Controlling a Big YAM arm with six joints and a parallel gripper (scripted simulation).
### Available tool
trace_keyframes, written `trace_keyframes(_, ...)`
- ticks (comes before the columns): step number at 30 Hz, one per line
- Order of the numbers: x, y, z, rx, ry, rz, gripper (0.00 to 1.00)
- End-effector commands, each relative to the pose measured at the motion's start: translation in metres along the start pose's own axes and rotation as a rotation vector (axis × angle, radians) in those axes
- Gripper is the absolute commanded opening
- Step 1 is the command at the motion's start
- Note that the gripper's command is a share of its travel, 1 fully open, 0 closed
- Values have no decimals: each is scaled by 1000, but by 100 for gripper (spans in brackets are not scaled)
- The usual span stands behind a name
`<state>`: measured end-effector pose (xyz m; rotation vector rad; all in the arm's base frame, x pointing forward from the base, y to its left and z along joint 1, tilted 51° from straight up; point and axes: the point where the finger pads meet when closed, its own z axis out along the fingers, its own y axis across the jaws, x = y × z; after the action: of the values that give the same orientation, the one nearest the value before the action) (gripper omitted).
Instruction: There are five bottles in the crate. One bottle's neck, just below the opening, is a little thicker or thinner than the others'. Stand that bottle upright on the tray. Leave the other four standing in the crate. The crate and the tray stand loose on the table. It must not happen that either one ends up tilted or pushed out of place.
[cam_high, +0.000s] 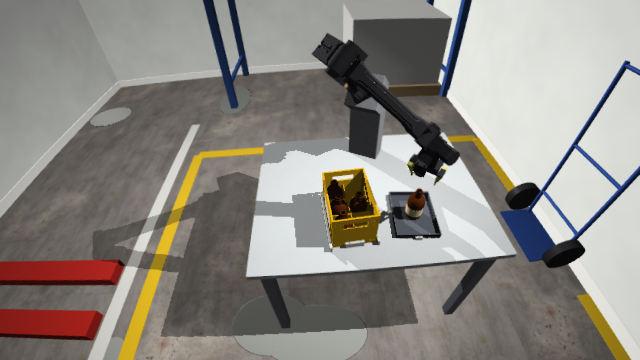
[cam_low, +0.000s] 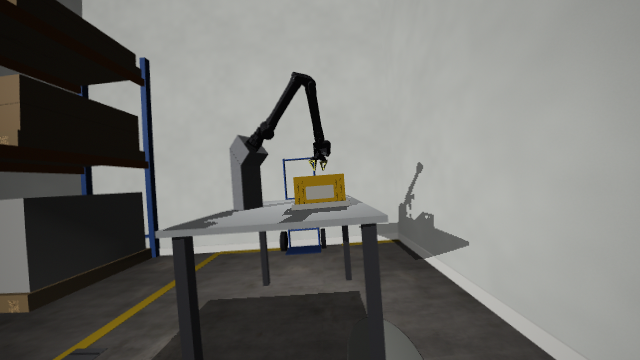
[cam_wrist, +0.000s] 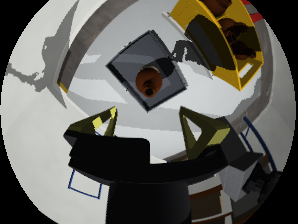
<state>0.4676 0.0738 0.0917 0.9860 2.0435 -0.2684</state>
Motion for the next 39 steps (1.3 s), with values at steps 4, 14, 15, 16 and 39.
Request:
trace_keyframes(4,1,6,-11,-19,-2,7,100)
trace_keyframes(14,0,6,-12,-22,-3,6,0)
trace_keyframes(15,0,6,-12,-22,-3,6,0)
trace_keyframes(16,0,6,-12,-22,-3,6,0)
trace_keyframes(39,0,6,-12,-22,-3,6,0)
